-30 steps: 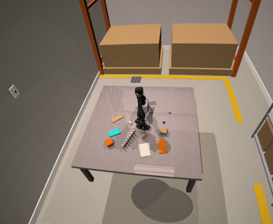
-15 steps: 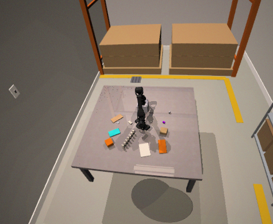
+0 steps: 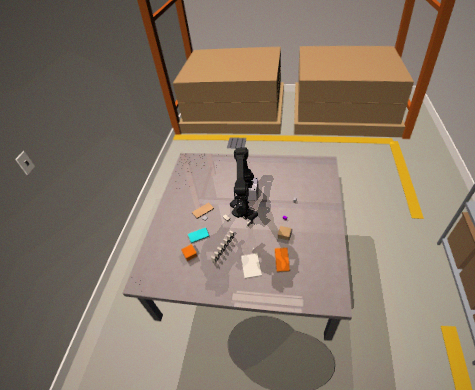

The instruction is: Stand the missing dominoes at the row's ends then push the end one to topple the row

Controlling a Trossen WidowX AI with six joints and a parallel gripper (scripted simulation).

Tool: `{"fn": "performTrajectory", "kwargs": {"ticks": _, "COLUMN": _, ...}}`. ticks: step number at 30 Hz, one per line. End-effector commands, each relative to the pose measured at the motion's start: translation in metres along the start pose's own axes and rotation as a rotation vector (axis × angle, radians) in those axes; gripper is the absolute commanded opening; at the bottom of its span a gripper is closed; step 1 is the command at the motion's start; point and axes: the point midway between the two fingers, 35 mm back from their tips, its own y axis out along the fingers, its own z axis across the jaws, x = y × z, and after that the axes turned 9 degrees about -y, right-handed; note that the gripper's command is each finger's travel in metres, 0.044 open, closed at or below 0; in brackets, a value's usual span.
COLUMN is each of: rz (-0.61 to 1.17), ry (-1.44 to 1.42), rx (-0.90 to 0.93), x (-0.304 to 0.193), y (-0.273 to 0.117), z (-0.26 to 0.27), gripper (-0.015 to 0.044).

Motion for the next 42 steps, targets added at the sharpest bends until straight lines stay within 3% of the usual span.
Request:
{"fn": "performTrajectory", "kwargs": {"ticks": 1, "rz": -0.001, "ry": -0.008, "rx": -0.005, "x": 0.001, "y": -0.023, "z": -0.003, "gripper": 0.0107}}
{"fn": "performTrajectory", "kwargs": {"ticks": 6, "rz": -0.003, "ry": -0.085, "rx": -0.004, "x": 0.002, "y": -0.023, "z": 0.003, "gripper": 0.0107}}
{"fn": "performTrajectory", "kwargs": {"ticks": 22, "rz": -0.005, "ry": -1.805, "rx": 0.006, "x": -0.013, "y": -0.025, "z": 0.119, "gripper": 0.0107}}
{"fn": "performTrajectory", "kwargs": {"ticks": 42, "rz": -0.008, "ry": -1.821, "rx": 0.009, "x": -0.013, "y": -0.024, "z": 0.121, "gripper": 0.0107}}
